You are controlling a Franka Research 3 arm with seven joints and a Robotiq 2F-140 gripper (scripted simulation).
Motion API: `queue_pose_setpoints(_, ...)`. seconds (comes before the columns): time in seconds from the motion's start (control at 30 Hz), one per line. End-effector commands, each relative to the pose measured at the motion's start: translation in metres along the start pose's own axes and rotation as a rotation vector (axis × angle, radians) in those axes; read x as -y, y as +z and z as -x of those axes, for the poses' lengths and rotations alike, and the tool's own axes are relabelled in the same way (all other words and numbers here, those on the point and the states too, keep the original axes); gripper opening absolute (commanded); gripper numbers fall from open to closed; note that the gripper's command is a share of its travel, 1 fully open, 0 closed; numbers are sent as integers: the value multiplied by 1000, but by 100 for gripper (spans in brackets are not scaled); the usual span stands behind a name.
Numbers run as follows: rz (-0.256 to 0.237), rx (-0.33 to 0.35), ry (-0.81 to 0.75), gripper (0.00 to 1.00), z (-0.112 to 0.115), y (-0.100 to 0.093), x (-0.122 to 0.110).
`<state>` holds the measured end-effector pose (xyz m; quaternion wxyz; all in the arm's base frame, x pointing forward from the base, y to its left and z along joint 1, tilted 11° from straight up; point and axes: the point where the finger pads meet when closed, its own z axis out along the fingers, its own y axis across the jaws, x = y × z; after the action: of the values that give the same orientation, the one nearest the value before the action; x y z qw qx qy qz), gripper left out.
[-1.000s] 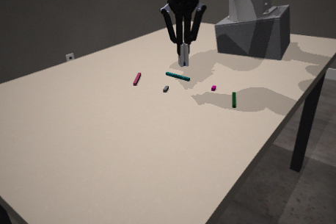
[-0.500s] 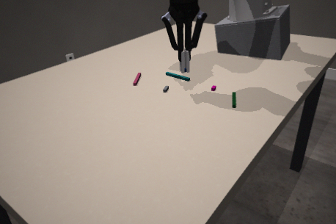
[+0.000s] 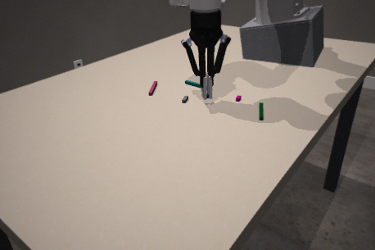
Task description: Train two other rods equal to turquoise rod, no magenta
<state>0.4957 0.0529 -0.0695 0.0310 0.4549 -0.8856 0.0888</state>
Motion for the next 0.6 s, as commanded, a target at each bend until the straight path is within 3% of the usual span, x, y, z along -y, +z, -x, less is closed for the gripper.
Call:
queue_pose_setpoints(0.0, -14, 14, -25, 3, 5, 5, 5)
queue_pose_setpoints(0.57, -14, 14, -25, 3, 5, 11, 5)
